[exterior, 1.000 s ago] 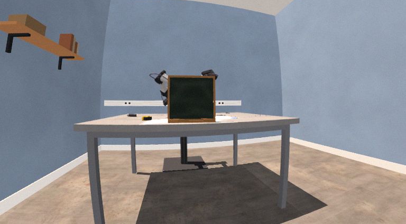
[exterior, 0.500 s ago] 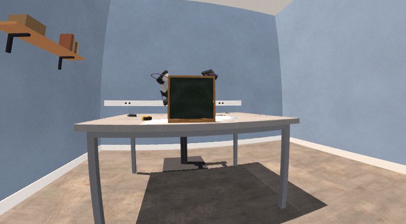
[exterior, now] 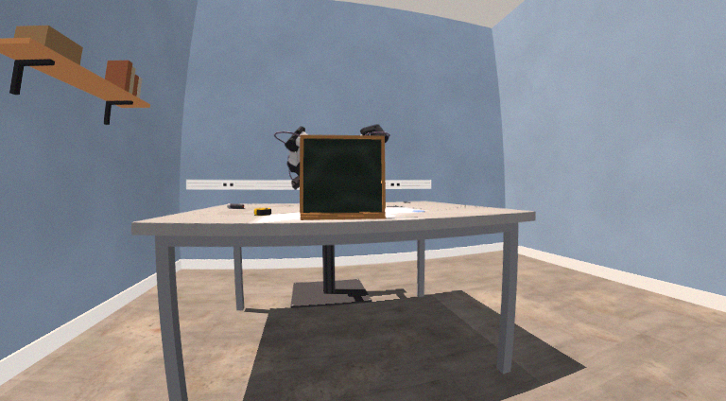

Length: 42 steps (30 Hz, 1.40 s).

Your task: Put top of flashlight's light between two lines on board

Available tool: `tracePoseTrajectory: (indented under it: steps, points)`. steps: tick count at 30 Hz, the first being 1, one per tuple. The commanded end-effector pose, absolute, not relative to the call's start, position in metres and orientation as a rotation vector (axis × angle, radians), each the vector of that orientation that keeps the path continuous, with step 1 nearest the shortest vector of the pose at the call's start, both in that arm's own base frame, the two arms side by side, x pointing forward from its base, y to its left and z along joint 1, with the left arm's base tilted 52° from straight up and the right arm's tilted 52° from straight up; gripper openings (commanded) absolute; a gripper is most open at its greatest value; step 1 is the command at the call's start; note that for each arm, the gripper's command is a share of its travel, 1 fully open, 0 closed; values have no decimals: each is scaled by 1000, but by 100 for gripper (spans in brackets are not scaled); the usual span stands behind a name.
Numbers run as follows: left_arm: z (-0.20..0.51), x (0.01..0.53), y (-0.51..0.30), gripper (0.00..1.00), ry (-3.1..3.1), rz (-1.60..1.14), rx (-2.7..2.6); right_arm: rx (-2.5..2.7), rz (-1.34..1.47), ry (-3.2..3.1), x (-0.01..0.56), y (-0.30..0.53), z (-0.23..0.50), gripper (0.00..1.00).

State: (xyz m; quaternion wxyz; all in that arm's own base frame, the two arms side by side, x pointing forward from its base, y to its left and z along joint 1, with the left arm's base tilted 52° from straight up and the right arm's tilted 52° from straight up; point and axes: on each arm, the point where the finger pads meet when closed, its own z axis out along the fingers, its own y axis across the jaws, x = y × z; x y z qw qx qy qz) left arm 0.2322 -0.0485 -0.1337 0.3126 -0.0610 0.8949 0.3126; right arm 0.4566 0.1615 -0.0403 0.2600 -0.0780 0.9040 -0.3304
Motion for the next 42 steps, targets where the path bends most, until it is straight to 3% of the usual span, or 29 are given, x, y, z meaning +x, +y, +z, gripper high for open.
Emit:
tracePoseTrajectory:
  steps: [1,31,32,42]
  points:
    - [-134,235,-49,30,2359,843,-133,-201,-1001,2394,449,170,-38,50]
    - [-134,235,-48,30,2358,852,-128,-69,-1410,2202,452,151,-34,50]
    - [-135,234,-48,30,2366,847,-129,-71,-1305,2241,459,159,-40,100]
    - [-135,231,-46,30,2370,855,-125,-117,-1288,2229,451,179,-41,100]
